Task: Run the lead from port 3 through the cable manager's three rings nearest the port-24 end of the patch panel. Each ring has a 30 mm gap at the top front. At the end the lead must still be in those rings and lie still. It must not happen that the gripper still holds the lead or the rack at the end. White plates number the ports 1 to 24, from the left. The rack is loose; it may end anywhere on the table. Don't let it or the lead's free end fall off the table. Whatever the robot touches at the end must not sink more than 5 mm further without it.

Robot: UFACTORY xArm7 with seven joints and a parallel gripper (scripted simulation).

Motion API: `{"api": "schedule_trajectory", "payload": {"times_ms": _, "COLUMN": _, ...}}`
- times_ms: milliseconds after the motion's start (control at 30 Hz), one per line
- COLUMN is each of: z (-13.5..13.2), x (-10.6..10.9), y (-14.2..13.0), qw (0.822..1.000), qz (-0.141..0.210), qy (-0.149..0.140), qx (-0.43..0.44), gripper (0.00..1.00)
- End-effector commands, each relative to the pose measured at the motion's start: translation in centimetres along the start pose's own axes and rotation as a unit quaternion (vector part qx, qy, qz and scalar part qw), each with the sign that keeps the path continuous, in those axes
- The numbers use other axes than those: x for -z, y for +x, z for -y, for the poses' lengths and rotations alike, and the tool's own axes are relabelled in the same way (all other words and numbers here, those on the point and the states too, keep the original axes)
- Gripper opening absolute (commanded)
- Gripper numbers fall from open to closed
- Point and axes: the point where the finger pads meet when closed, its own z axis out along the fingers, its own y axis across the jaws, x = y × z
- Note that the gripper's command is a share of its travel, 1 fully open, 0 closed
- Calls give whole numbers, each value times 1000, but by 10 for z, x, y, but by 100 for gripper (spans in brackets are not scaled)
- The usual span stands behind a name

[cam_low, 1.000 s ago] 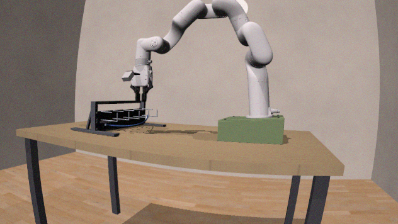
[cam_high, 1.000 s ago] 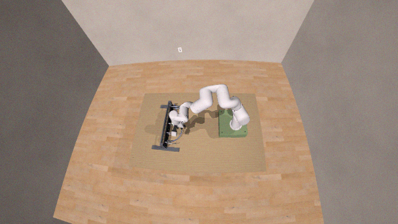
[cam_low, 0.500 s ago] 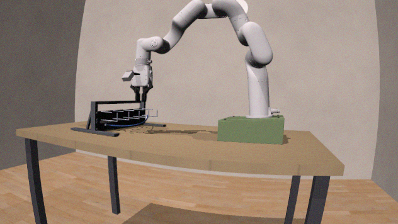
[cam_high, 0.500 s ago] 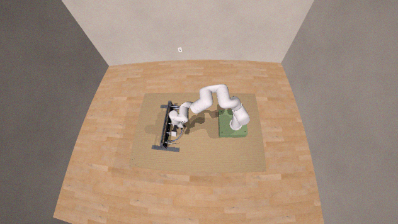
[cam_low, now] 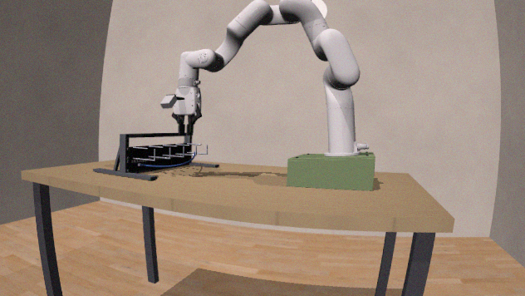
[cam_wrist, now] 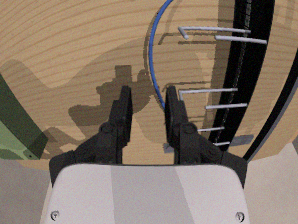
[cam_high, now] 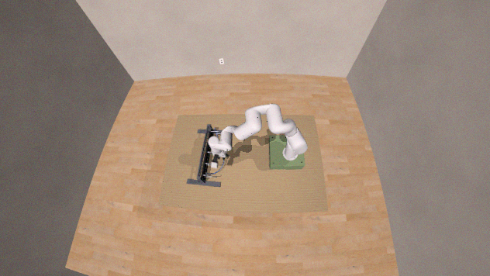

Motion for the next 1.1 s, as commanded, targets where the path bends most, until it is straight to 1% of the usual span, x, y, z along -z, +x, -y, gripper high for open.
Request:
{"api": "schedule_trajectory", "payload": {"times_ms": 0, "z": -1, "x": -1, "y": 0, "qw": 1000, "qz": -1, "qy": -2, "qx": 0, "gripper": 33}}
{"api": "schedule_trajectory", "payload": {"times_ms": 233, "z": -2, "x": -11, "y": 0, "qw": 1000, "qz": -1, "qy": -2, "qx": 0, "gripper": 33}}
{"api": "schedule_trajectory", "payload": {"times_ms": 533, "z": -2, "x": -35, "y": 1, "qw": 1000, "qz": -1, "qy": -2, "qx": 0, "gripper": 33}}
{"api": "schedule_trajectory", "payload": {"times_ms": 600, "z": -2, "x": -35, "y": 1, "qw": 1000, "qz": -1, "qy": -2, "qx": 0, "gripper": 33}}
{"api": "schedule_trajectory", "payload": {"times_ms": 1067, "z": -2, "x": -77, "y": 1, "qw": 1000, "qz": -1, "qy": -2, "qx": 0, "gripper": 33}}
